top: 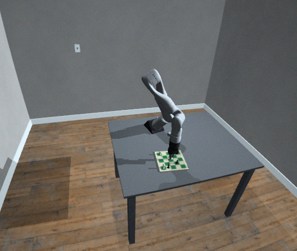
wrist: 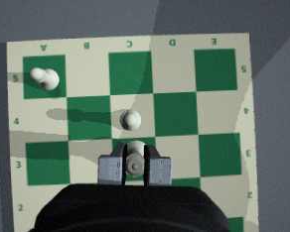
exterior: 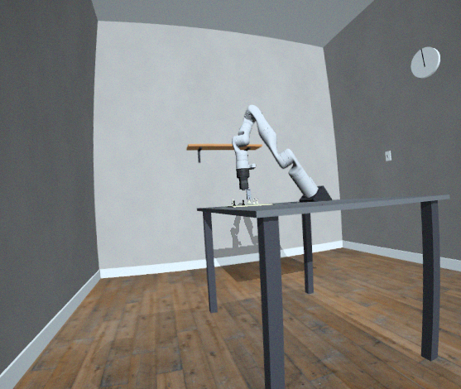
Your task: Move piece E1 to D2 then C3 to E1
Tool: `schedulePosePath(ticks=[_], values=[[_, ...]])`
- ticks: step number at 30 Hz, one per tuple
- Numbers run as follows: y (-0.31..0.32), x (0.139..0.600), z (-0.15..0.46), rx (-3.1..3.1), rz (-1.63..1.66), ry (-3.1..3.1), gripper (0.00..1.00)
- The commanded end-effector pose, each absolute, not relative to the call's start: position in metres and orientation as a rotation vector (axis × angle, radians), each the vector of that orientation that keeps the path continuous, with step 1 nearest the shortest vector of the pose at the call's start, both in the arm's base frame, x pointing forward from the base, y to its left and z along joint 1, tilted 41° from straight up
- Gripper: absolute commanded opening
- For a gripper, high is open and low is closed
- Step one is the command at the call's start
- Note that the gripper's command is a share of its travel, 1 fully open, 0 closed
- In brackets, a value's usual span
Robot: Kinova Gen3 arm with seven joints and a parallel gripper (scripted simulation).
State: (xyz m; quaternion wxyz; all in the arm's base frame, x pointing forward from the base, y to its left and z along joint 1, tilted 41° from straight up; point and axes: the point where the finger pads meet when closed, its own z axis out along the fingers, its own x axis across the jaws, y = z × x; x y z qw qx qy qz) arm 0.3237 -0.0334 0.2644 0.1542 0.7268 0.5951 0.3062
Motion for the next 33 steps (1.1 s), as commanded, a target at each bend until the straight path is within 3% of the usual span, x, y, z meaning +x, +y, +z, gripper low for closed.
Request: schedulePosePath(ticks=[1, 33], values=[[-0.035, 0.321, 0.271, 2.084, 0.888, 1.696, 0.00], [-0.047, 0.268, 0.335, 2.084, 0.888, 1.696, 0.00]])
